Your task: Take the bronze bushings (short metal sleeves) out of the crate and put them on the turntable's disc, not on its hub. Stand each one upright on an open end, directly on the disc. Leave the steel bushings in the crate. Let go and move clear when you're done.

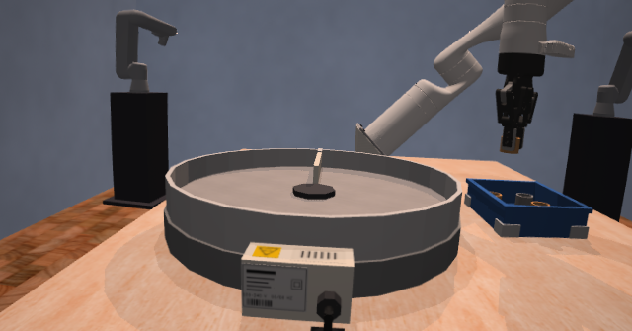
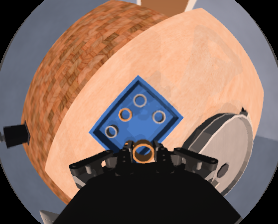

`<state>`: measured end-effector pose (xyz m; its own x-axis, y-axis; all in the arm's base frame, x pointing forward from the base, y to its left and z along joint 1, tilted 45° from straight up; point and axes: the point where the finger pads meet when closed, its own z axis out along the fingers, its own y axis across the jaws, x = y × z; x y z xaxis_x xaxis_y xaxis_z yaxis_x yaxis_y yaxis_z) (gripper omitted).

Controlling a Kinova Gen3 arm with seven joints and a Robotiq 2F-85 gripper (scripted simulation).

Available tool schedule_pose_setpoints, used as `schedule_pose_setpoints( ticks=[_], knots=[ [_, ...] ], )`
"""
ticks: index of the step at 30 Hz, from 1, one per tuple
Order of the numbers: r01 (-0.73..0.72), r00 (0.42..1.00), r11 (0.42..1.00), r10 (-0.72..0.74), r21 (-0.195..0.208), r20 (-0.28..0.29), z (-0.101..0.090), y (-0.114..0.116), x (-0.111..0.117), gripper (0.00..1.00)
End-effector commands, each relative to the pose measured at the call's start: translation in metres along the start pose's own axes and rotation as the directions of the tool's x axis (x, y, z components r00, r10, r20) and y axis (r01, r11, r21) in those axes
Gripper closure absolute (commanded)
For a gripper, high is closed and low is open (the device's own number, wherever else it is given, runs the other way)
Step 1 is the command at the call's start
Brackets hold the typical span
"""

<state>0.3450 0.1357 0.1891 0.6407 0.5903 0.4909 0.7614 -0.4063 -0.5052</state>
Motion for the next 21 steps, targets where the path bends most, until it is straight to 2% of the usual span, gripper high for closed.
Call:
schedule_pose_setpoints(
  ticks=[1,9,19,21],
  knots=[
    [0.004,1.000,1.000,-0.004,-0.004,-0.010,-0.002,0.002,0.003,1.00],
    [0.004,1.000,1.000,-0.004,-0.004,-0.010,-0.002,0.010,-0.005,1.00],
    [0.004,1.000,1.000,-0.004,-0.004,-0.010,-0.002,0.044,-0.040,1.00],
    [0.004,1.000,1.000,-0.004,-0.004,-0.010,-0.002,0.044,-0.040,1.00]
  ],
)
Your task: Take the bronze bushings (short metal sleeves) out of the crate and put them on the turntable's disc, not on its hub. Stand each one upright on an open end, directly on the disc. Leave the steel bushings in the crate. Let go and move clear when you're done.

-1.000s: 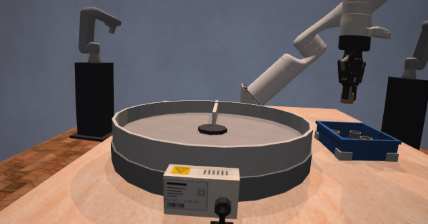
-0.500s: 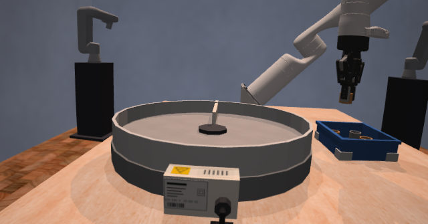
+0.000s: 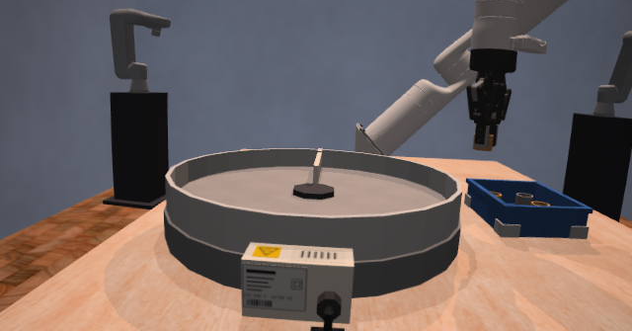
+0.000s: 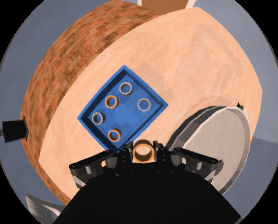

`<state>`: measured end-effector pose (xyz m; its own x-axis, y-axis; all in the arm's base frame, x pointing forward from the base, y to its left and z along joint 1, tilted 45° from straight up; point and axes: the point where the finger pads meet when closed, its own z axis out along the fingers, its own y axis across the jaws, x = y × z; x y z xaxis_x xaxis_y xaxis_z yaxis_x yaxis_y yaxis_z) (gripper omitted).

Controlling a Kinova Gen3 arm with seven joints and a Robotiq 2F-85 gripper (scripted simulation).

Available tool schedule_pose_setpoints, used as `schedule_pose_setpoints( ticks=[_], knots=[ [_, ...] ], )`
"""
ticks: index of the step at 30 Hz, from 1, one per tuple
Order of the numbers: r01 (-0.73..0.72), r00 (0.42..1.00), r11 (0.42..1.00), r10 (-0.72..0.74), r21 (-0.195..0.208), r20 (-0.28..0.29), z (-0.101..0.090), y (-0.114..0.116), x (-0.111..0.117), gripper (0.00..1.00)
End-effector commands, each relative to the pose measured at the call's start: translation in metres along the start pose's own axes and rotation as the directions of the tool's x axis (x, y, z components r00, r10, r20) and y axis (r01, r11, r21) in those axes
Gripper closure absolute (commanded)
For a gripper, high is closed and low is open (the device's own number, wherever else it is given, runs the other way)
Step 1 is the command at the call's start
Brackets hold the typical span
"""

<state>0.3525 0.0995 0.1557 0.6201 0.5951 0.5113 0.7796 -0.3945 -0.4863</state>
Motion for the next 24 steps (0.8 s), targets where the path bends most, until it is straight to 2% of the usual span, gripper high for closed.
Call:
schedule_pose_setpoints(
  ticks=[1,15,17,24],
  knots=[
    [-0.024,1.000,1.000,0.024,0.002,-0.001,0.001,0.012,-0.013,1.00],
    [-0.024,1.000,1.000,0.024,0.002,-0.001,0.001,0.098,-0.106,1.00],
    [-0.024,1.000,1.000,0.024,0.002,-0.001,0.001,0.098,-0.106,1.00],
    [-0.024,1.000,1.000,0.024,0.002,-0.001,0.001,0.130,-0.141,1.00]
  ],
)
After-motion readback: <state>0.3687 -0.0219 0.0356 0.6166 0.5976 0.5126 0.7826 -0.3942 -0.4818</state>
